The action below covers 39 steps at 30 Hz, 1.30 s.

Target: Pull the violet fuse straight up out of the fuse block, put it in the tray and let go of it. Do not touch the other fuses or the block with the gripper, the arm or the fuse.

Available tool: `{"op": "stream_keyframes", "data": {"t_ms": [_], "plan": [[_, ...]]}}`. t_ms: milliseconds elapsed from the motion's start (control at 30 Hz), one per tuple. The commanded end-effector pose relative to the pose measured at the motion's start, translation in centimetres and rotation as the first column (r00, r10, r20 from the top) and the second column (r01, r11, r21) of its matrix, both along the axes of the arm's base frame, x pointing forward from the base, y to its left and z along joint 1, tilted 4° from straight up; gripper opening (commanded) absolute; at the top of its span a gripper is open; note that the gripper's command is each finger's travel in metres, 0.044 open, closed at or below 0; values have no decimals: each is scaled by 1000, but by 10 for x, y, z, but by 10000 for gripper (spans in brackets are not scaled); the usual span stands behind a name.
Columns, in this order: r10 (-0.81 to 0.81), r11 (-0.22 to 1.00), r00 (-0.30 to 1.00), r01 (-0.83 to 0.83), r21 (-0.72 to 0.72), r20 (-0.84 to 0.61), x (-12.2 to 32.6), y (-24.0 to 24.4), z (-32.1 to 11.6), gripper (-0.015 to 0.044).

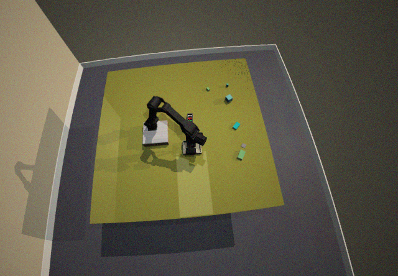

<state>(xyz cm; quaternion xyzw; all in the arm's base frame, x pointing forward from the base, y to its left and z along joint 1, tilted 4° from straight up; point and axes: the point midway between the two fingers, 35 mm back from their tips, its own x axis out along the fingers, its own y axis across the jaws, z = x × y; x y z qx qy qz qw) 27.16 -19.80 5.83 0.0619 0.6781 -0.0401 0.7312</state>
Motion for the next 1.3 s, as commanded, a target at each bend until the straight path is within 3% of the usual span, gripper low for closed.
{"op": "stream_keyframes", "data": {"t_ms": [0, 433, 567, 1267], "plan": [[2, 1000, 1000, -2, 7, -4, 0, 1, -4, 0], [0, 1000, 1000, 0, 1, -1, 0, 0, 2, 330], [2, 1000, 1000, -2, 7, -4, -3, 0, 36, 330], [-5, 1000, 1000, 5, 6, -7, -3, -1, 34, 330]]}}
